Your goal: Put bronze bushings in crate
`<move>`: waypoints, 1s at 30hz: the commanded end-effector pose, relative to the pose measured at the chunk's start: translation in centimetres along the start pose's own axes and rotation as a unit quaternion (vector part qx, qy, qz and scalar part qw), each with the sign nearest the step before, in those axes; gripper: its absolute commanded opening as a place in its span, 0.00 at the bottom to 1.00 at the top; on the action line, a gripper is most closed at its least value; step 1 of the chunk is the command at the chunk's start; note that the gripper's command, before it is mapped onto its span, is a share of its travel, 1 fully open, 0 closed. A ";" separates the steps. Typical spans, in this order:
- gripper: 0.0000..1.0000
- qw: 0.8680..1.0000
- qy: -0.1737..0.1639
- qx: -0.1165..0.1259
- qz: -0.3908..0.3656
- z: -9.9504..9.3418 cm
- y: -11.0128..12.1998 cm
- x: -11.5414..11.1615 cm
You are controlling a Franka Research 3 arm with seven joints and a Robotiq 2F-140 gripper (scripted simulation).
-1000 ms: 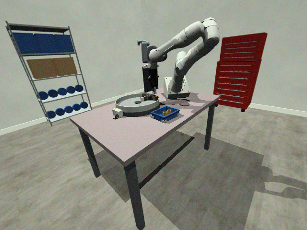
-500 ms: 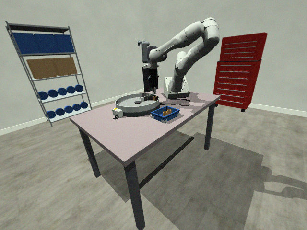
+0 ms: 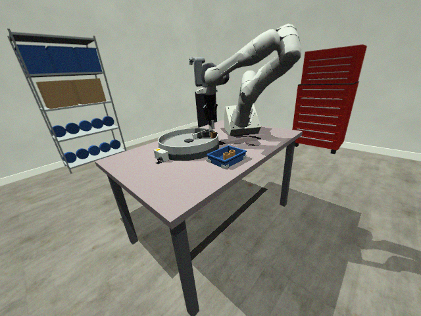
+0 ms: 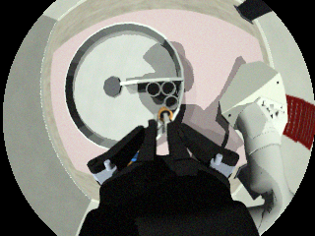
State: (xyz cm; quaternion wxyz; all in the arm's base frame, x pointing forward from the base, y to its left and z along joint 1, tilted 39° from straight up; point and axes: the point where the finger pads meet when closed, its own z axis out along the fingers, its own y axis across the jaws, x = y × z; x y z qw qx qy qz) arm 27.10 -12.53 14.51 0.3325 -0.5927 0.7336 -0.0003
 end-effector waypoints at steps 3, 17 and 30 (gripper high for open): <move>0.10 1.000 0.002 0.000 -0.002 1.8 0.0 0.1; 0.10 1.000 0.002 0.000 -0.002 2.2 0.0 0.1; 0.10 1.000 0.002 0.000 -0.002 2.2 0.0 0.1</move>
